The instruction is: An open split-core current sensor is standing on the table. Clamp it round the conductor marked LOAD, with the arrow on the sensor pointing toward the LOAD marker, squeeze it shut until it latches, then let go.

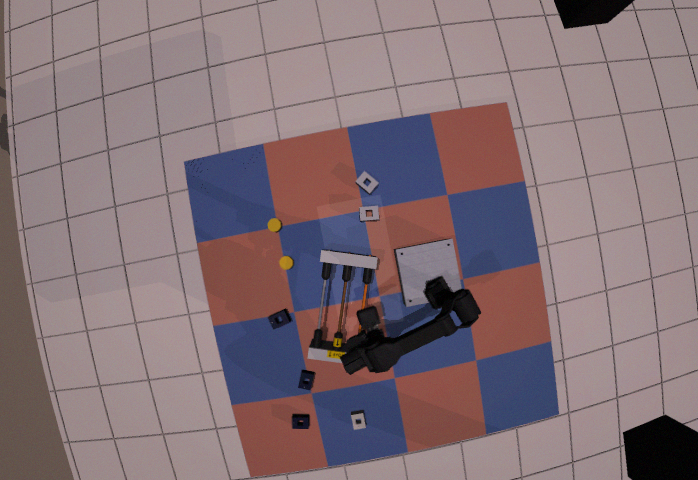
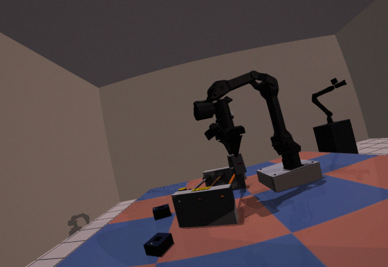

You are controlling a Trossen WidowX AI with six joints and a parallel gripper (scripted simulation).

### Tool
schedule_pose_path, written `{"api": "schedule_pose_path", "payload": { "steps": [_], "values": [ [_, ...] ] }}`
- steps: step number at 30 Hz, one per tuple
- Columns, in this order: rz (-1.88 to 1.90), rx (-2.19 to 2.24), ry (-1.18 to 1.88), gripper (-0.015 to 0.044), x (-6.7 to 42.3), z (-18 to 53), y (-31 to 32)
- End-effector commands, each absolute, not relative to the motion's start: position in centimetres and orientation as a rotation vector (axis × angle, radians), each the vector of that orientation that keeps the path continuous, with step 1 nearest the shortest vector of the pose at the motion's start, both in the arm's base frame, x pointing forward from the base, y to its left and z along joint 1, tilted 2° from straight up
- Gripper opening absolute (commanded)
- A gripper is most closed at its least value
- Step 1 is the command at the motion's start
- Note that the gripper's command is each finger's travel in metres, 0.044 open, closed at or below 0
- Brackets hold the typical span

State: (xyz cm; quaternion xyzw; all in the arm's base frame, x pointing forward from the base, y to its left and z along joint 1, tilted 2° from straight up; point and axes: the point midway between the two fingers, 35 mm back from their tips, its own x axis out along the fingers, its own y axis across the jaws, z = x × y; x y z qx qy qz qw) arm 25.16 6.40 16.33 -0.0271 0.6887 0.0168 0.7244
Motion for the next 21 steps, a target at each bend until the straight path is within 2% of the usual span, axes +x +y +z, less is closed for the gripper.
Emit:
{"api": "schedule_pose_path", "payload": {
  "steps": [1,21],
  "values": [
    [-0.088,0.082,1.509,0.0,26.3,16.6,6.2],
    [-0.67,0.7,1.396,0.0,30.0,16.6,4.7]
  ]
}}
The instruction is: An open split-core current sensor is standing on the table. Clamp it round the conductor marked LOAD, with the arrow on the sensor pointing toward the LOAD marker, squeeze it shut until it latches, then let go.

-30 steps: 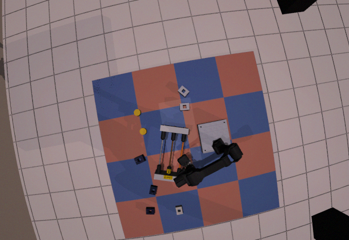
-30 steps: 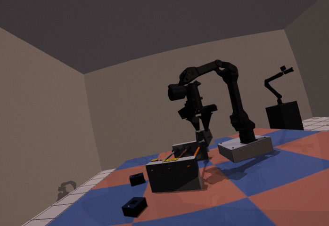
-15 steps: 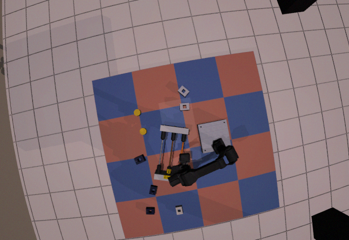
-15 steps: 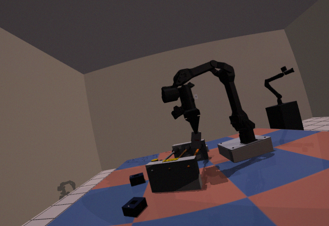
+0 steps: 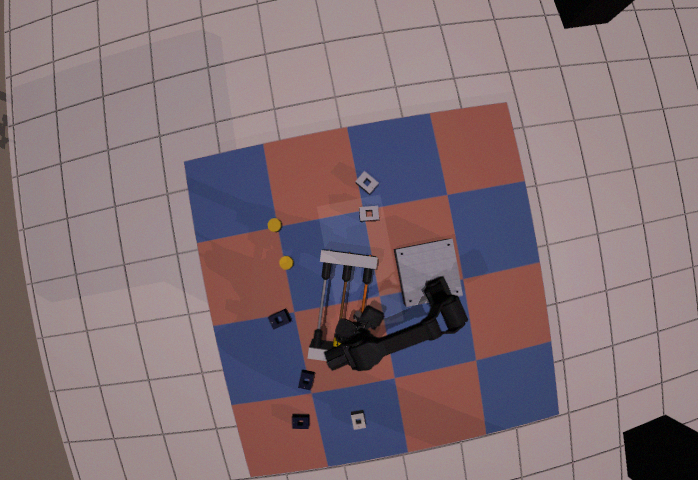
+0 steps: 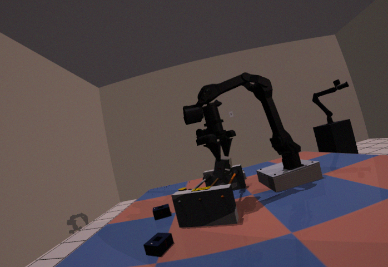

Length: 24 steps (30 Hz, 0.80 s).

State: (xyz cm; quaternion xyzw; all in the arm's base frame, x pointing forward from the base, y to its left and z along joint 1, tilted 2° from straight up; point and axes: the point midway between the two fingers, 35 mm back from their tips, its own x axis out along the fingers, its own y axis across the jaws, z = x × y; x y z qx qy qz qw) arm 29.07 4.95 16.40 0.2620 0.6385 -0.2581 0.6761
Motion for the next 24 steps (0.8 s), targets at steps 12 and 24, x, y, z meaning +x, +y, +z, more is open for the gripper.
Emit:
{"api": "schedule_pose_path", "payload": {
  "steps": [12,24],
  "values": [
    [-1.01,1.064,1.246,0.0,32.2,16.4,3.6],
    [-1.337,1.417,1.03,0.0,34.3,16.1,2.2]
  ]
}}
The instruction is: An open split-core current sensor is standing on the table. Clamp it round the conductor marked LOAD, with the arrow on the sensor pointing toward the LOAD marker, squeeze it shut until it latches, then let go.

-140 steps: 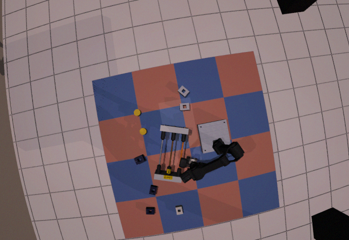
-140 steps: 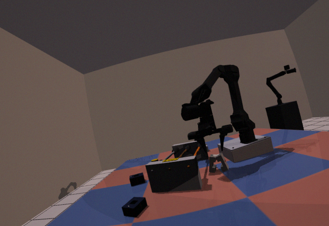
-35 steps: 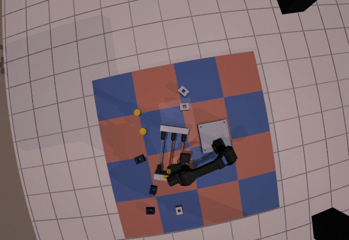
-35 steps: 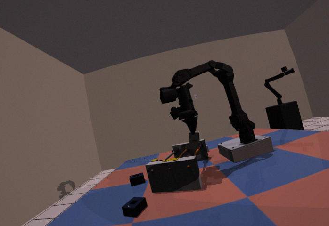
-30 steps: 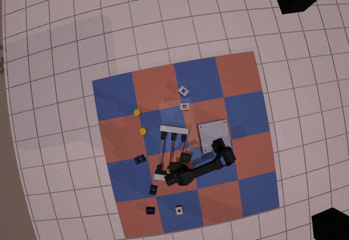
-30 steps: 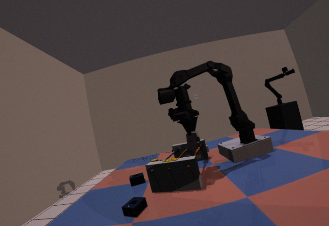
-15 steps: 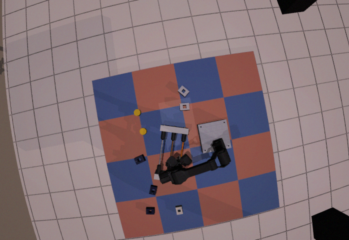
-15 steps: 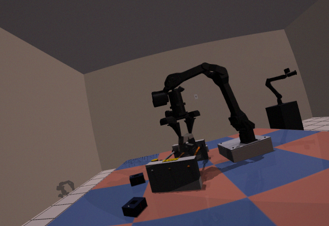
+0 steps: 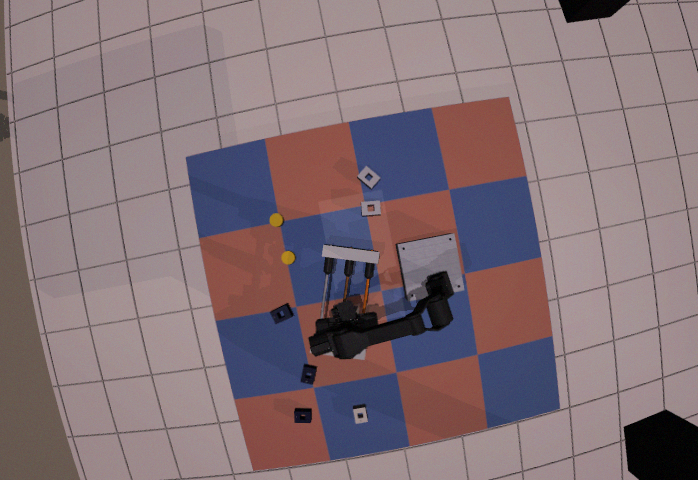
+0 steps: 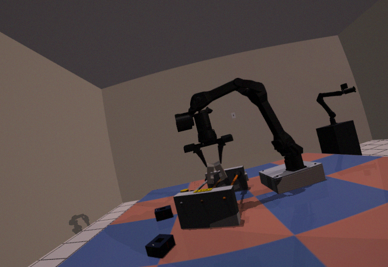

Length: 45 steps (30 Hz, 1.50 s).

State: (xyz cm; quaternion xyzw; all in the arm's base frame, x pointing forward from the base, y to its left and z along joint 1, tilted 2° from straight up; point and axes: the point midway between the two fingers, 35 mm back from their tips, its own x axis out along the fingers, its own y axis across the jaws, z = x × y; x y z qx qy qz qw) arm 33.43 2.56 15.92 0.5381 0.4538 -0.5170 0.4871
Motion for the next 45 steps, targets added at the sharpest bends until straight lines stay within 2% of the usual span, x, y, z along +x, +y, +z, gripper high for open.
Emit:
{"api": "schedule_pose_path", "payload": {
  "steps": [1,45],
  "values": [
    [-1.364,1.445,1.008,0.0,34.5,16.0,2.1],
    [-1.429,1.516,0.953,0.0,35.3,10.2,1.7]
  ]
}}
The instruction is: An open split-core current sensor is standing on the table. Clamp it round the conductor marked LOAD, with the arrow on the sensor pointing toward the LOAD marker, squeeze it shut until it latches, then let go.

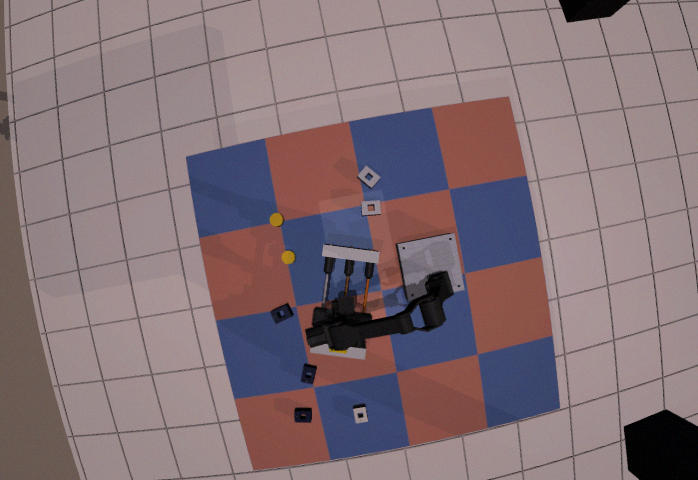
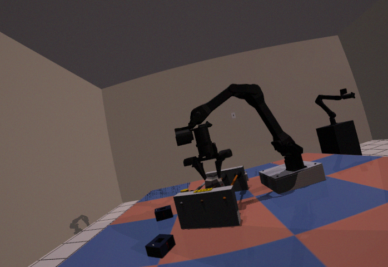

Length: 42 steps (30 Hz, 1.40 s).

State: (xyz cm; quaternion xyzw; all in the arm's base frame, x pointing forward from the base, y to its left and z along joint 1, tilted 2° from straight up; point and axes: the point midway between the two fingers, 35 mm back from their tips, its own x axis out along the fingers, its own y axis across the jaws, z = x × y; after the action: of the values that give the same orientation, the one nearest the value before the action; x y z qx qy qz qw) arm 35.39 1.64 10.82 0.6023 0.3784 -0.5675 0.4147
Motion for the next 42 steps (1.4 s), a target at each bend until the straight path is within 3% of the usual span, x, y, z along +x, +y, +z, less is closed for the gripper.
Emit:
{"api": "schedule_pose_path", "payload": {
  "steps": [1,42],
  "values": [
    [-1.429,1.516,0.953,0.0,35.32,10.21,1.67],
    [-1.427,1.513,0.951,0.0,35.37,10.69,1.64]
  ]
}}
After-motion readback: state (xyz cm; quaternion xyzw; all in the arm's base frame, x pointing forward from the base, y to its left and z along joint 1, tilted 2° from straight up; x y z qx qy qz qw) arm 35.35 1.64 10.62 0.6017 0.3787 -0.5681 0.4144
